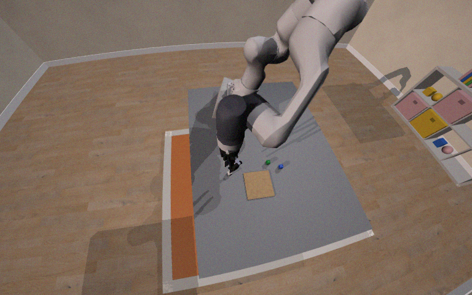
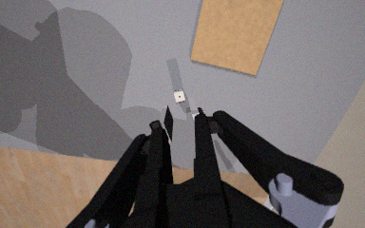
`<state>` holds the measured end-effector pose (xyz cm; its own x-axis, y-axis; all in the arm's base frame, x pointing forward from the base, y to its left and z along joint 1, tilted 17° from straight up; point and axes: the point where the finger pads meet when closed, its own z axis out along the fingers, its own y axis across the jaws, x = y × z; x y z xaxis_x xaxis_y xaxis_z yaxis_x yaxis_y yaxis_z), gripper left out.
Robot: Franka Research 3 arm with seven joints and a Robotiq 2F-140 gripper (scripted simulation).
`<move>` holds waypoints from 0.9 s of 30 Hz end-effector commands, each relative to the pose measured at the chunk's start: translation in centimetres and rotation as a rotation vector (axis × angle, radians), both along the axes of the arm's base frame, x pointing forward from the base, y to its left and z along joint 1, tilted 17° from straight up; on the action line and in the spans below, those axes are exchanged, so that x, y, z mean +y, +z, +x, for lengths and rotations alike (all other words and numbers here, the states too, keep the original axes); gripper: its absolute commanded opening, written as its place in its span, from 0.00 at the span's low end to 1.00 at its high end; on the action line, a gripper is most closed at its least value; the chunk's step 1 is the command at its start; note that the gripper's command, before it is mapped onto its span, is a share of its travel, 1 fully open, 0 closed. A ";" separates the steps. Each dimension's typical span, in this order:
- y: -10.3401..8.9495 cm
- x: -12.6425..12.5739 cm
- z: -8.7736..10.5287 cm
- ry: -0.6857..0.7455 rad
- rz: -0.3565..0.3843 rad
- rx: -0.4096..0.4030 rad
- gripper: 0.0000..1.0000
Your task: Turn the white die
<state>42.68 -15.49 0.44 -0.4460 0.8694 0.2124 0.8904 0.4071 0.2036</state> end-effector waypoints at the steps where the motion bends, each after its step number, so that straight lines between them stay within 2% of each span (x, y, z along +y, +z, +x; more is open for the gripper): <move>1: 0.0 0.0 0.0 -0.032 0.005 0.009 0.21; 27: -0.1 0.0 0.0 -0.034 0.005 0.010 0.21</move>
<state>42.68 -15.48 0.44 -0.4242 0.8790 0.2177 0.9010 0.3856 0.1988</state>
